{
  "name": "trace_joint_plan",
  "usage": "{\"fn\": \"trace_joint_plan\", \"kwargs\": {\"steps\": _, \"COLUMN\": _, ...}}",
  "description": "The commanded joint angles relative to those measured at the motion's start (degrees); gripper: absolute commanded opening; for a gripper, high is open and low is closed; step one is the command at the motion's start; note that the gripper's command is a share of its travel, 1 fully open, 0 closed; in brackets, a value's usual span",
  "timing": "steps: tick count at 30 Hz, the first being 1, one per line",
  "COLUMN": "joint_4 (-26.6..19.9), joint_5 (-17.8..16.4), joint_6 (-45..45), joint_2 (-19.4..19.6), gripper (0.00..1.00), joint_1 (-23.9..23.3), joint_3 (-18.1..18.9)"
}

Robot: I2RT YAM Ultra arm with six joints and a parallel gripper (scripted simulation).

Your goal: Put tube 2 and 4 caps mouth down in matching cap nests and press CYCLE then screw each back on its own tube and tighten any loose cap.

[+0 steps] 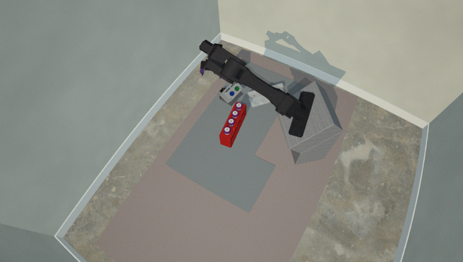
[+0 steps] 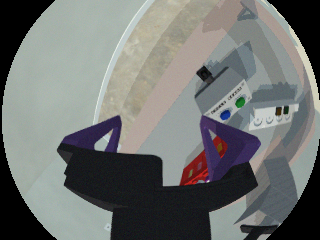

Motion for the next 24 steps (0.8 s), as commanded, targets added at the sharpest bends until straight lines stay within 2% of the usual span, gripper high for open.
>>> {"fn": "trace_joint_plan", "kwargs": {"steps": 1, "joint_4": 0.11, "joint_5": 0.01, "joint_6": -0.01, "joint_2": -0.38, "gripper": 1.0, "joint_1": -0.27, "joint_3": 0.19}}
{"fn": "trace_joint_plan", "kwargs": {"steps": 17, "joint_4": 0.11, "joint_5": 0.01, "joint_6": -0.01, "joint_2": -0.38, "gripper": 1.0, "joint_1": -0.27, "joint_3": 0.19}}
{"fn": "trace_joint_plan", "kwargs": {"steps": 18, "joint_4": 0.11, "joint_5": 0.01, "joint_6": -0.01, "joint_2": -0.38, "gripper": 0.49, "joint_1": -0.23, "joint_3": 0.19}}
{"fn": "trace_joint_plan", "kwargs": {"steps": 24, "joint_4": 0.11, "joint_5": 0.01, "joint_6": -0.01, "joint_2": -0.38, "gripper": 0.49, "joint_1": -0.23, "joint_3": 0.19}}
